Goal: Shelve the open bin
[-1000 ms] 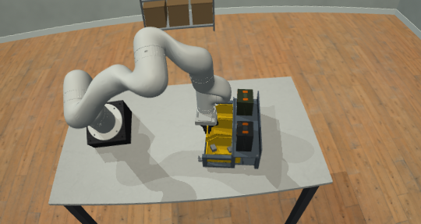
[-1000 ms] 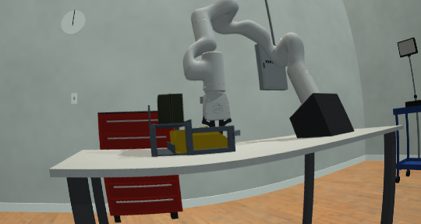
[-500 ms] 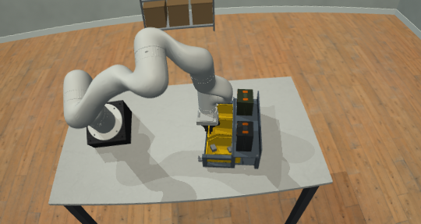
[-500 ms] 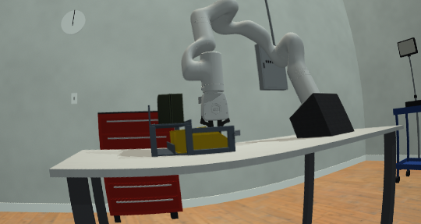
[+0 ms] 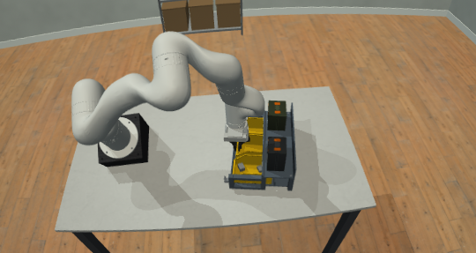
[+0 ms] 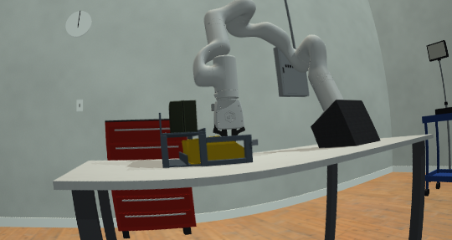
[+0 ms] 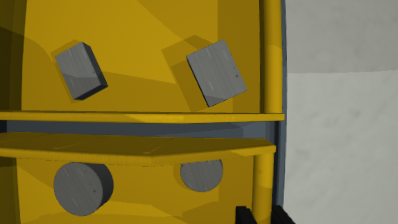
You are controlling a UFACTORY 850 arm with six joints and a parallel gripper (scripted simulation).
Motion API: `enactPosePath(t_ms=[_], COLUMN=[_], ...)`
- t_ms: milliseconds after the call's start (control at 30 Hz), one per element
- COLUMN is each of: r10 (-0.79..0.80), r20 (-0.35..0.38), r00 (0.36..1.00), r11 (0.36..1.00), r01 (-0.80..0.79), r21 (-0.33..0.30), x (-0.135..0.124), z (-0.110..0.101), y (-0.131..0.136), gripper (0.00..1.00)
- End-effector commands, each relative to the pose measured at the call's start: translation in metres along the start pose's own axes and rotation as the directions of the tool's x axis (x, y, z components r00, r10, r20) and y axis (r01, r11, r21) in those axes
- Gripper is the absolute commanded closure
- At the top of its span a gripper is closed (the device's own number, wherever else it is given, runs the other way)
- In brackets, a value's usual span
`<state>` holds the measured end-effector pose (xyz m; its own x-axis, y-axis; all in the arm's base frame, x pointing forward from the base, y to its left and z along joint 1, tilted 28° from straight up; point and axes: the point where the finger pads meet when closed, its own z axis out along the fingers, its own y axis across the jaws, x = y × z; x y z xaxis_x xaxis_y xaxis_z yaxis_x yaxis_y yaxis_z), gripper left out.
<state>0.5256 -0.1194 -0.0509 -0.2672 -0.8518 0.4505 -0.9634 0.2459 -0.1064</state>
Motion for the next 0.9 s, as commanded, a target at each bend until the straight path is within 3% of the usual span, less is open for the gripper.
enactPosePath(t_ms=[0,867], r10=[0.001,0.001], r20=[0.001,0.001], r00=[1.0,1.0], r11=[1.0,1.0], r01=[-0.001,-0.001], r21=[0.002,0.002], x=[-0.0002,-0.0002], z=[-0.0008,0.0072], y=[-0.0041,-0.005], gripper=[1.0,1.0])
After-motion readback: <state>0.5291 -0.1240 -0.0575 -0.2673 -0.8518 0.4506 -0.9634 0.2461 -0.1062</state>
